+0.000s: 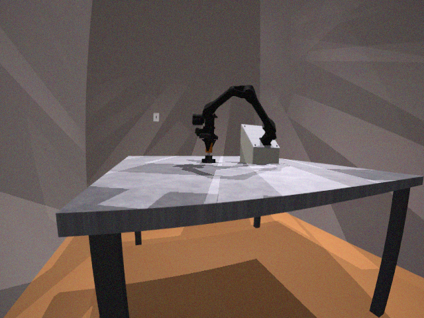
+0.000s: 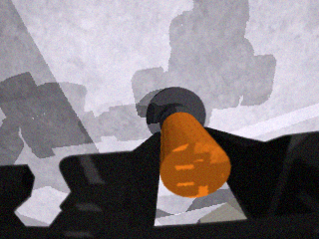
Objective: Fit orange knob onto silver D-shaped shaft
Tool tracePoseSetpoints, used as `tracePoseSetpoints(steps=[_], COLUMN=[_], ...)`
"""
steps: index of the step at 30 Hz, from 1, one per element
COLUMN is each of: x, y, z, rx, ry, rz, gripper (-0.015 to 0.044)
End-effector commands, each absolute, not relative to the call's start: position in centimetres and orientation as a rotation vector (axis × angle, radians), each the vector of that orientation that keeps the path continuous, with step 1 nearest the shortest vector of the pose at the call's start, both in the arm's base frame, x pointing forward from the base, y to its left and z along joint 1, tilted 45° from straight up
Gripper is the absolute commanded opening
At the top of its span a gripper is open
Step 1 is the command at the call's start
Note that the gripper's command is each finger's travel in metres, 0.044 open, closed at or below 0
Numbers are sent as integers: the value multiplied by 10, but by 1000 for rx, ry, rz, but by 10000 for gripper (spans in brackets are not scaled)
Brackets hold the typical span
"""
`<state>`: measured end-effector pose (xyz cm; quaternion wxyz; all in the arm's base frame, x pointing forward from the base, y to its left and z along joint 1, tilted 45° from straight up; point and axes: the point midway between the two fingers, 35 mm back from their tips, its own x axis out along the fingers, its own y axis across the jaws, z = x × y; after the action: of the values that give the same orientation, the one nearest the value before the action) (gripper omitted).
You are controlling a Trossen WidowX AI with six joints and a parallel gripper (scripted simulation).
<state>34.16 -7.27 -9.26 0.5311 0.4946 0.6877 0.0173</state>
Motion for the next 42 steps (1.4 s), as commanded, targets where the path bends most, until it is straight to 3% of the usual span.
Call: tracePoseSetpoints(steps=[1, 42], x=[341, 343], y=[-72, -73], z=[-93, -93], rx=[1177, 1017], ry=[1639, 1592], rz=[47, 213], gripper=[0, 0])
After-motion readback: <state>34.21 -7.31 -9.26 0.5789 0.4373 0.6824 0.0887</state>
